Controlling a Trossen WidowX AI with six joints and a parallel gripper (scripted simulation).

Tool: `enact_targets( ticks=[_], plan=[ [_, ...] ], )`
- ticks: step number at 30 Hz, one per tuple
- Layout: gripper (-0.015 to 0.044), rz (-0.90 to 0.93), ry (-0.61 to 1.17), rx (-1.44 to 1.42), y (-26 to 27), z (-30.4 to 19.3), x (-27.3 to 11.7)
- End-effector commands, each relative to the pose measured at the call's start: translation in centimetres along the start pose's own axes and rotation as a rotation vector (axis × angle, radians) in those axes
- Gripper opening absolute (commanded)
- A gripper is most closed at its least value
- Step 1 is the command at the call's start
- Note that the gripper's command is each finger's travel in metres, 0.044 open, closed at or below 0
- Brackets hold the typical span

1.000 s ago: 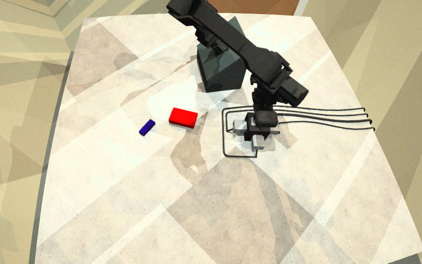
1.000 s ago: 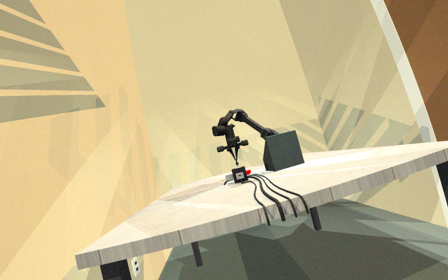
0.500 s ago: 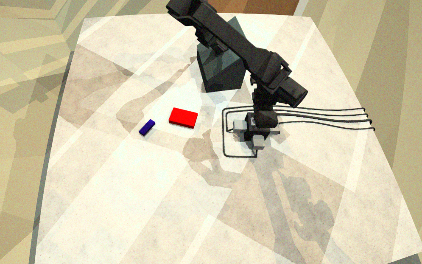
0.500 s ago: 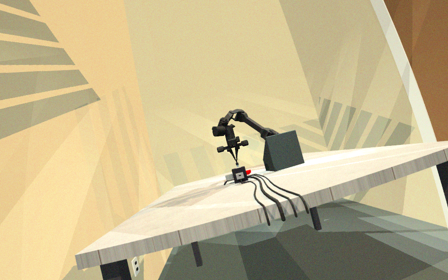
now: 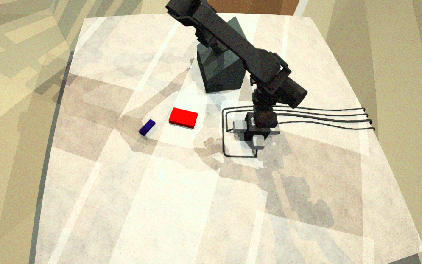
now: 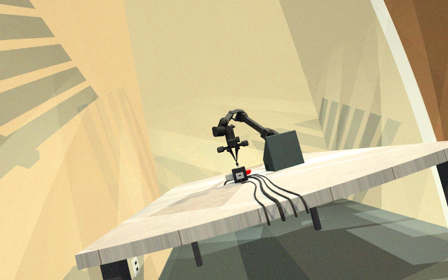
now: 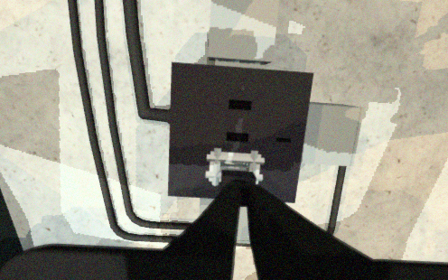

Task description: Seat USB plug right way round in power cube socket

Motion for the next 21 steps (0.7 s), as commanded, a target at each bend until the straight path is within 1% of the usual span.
enact_targets(
  ticks=[1,21],
  plan=[
    [0.0,-0.001,-0.007,-0.001,-0.02,0.0,-0.04],
    [0.0,-0.001,-0.007,-0.001,-0.01,-0.02,0.2]
  ],
)
Point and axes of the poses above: the point midway between the two fingers, 35 mm back from their tips, its own x axis out along the fingers, its own y axis across the jaws, z = x × y, the point moved 4 cm from there along -x, back along the fingers, and after that the axes turned 13 degrees about -x, right-handed, at the moved point
